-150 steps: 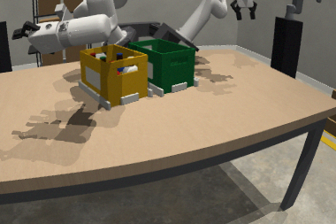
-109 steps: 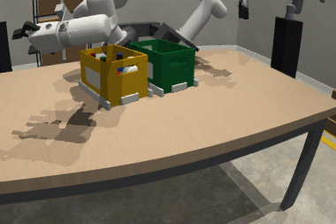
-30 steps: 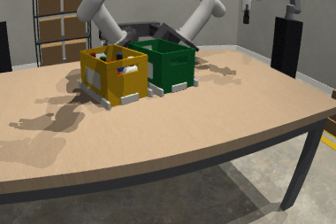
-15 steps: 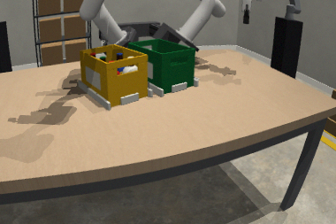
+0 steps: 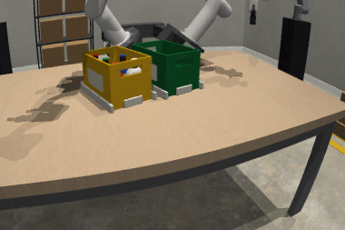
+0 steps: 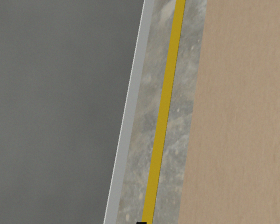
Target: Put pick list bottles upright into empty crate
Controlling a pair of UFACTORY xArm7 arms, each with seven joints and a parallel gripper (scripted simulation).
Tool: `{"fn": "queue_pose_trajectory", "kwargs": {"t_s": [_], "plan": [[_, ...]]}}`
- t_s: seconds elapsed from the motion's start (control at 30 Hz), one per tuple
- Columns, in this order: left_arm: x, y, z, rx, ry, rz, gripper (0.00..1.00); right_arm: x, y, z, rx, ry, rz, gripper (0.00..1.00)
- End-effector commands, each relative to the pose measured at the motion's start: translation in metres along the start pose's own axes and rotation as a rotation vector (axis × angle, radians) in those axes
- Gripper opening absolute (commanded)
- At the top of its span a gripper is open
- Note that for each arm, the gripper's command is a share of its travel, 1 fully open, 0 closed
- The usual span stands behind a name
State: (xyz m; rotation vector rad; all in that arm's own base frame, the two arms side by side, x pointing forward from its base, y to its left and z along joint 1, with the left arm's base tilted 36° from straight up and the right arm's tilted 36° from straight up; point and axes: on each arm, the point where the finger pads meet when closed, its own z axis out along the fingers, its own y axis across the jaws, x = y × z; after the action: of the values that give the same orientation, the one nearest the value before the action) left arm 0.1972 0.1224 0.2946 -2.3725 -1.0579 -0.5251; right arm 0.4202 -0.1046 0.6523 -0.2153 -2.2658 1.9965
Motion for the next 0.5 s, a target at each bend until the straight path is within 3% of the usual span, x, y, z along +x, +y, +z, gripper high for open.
{"fn": "queue_pose_trajectory", "kwargs": {"t_s": [0.0,0.07,0.47], "plan": [[0.001,0.000,-0.001,-0.001,0.003,-0.001,1.00,0.010,-0.004,-0.001,-0.051,-0.051,0.021,0.65],[0.001,0.000,-0.001,-0.001,0.003,-0.001,1.00,0.010,-0.004,-0.001,-0.051,-0.051,0.021,0.65],[0.001,0.000,-0.001,-0.001,0.003,-0.001,1.00,0.037,0.001,0.013,-0.222,-0.168,0.051,0.65]]}}
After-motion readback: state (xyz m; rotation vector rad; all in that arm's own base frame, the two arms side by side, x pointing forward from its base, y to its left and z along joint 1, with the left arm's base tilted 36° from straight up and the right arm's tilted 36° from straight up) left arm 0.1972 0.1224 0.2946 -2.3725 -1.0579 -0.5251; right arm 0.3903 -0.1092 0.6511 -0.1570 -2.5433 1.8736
